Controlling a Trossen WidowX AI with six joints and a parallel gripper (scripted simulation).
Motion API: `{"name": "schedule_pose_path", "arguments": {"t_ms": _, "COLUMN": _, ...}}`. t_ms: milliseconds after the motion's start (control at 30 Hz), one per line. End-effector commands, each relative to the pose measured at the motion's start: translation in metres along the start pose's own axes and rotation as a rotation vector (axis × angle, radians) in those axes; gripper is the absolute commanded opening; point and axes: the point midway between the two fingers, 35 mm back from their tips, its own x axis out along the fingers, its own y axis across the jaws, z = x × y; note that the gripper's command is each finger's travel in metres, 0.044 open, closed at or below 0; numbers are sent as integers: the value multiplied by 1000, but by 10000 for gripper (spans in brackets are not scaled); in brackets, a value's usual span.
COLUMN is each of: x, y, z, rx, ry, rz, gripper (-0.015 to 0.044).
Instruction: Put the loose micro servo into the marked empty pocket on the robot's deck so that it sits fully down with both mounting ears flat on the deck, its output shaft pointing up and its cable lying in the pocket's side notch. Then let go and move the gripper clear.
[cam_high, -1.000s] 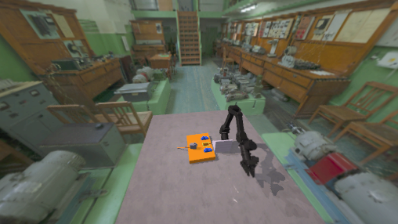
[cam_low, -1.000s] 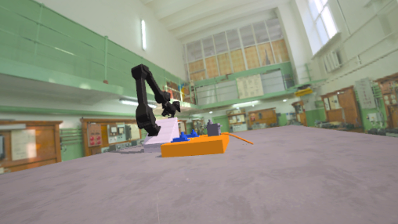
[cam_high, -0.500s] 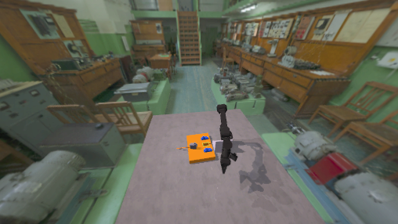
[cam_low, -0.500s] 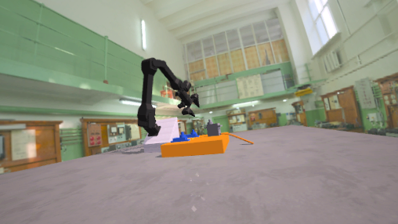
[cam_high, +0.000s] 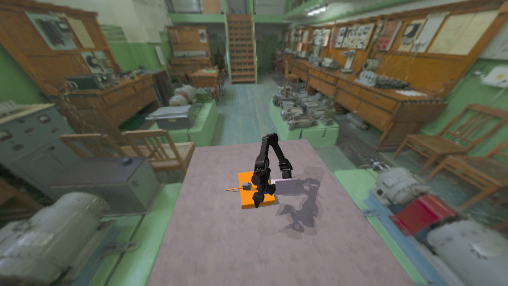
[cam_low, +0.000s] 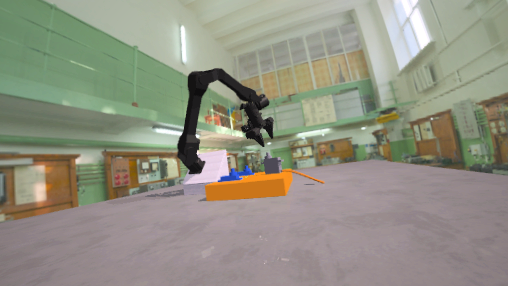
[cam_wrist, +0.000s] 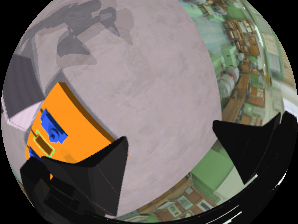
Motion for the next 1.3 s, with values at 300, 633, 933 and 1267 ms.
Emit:
{"name": "schedule_pose_path", "arguments": {"t_ms": 300, "x": -10, "y": 101, "z": -111, "rx": -122, "ry": -50, "rz": 318, "gripper": 440}}
{"name": "schedule_pose_path", "arguments": {"t_ms": 633, "x": -23, "y": 163, "z": -151, "rx": -213, "ry": -126, "rz": 457, "gripper": 440}}
{"name": "schedule_pose_path", "arguments": {"t_ms": 933, "x": 0, "y": 175, "z": -150, "rx": -213, "ry": -125, "rz": 458, "gripper": 440}}
{"name": "schedule_pose_path", "arguments": {"t_ms": 1267, "x": 10, "y": 180, "z": -149, "rx": -213, "ry": -125, "rz": 458, "gripper": 440}}
